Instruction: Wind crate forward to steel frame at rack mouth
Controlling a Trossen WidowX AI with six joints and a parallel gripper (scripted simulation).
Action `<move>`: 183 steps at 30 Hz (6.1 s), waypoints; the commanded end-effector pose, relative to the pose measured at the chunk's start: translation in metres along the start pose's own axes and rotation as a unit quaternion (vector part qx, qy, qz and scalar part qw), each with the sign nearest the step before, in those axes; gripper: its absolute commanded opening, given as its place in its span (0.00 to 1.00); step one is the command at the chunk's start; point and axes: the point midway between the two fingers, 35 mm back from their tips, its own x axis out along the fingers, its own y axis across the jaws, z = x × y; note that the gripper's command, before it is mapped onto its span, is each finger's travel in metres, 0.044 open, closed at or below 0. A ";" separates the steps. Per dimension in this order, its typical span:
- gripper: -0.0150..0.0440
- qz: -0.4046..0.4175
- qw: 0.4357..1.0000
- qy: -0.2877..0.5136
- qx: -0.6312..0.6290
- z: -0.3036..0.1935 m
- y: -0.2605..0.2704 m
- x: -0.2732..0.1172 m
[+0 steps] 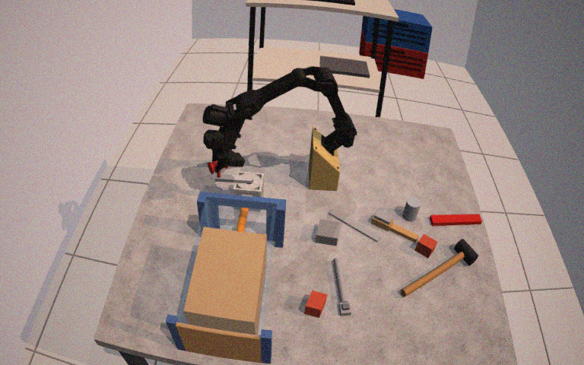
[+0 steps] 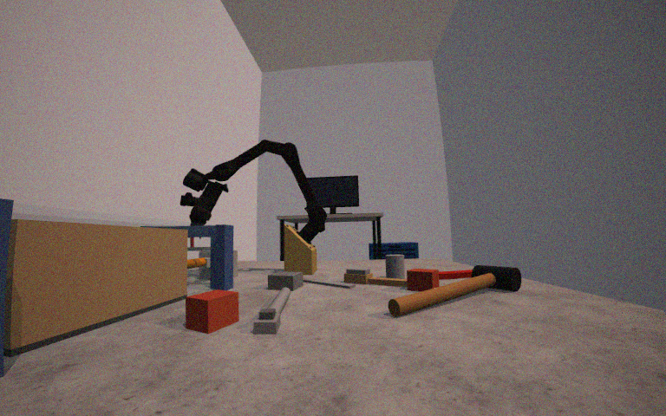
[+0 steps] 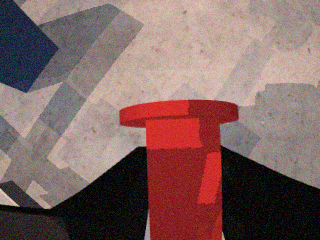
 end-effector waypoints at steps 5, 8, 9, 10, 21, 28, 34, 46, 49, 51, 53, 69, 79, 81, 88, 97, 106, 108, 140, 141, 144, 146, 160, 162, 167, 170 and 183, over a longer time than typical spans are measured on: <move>0.25 0.009 1.000 -0.003 -0.007 0.009 0.019 0.006; 0.25 0.009 1.000 -0.003 -0.007 0.011 0.023 0.007; 0.25 0.009 1.000 -0.003 -0.007 0.011 0.025 0.007; 0.25 0.009 1.000 -0.003 -0.007 0.012 0.026 0.007; 0.25 0.010 1.000 -0.003 -0.007 0.016 0.042 0.009; 0.25 0.011 1.000 -0.003 -0.007 0.017 0.052 0.010; 0.25 0.011 1.000 -0.003 -0.007 0.017 0.061 0.010; 0.25 0.012 1.000 -0.002 -0.008 0.016 0.080 0.009; 0.25 0.012 1.000 -0.002 -0.007 0.015 0.085 0.009; 0.25 0.012 1.000 -0.002 -0.007 0.014 0.088 0.009; 0.25 0.012 1.000 -0.002 -0.007 0.013 0.091 0.009; 0.25 0.013 1.000 -0.001 -0.007 0.005 0.113 0.005; 0.25 0.014 1.000 -0.001 -0.007 -0.003 0.125 0.001; 0.25 0.014 1.000 -0.001 -0.007 -0.005 0.128 0.000; 0.25 0.014 1.000 0.000 -0.007 -0.011 0.135 -0.002; 0.25 0.014 1.000 0.000 -0.007 -0.021 0.144 -0.007; 0.25 0.015 1.000 0.001 -0.007 -0.031 0.151 -0.011; 0.25 0.015 1.000 0.001 -0.007 -0.034 0.152 -0.012; 0.25 0.015 1.000 0.003 -0.006 -0.076 0.163 -0.032; 0.25 0.015 1.000 0.003 -0.006 -0.078 0.163 -0.032; 0.25 0.015 1.000 0.003 -0.006 -0.081 0.162 -0.034; 0.25 0.015 1.000 0.003 -0.006 -0.084 0.162 -0.035; 0.25 0.014 1.000 0.004 -0.005 -0.103 0.157 -0.044; 0.25 0.014 1.000 0.004 -0.005 -0.105 0.156 -0.045; 0.25 0.014 1.000 0.004 -0.005 -0.112 0.153 -0.048; 0.25 0.014 1.000 0.004 -0.005 -0.115 0.151 -0.049; 0.25 0.013 1.000 0.005 -0.005 -0.131 0.141 -0.056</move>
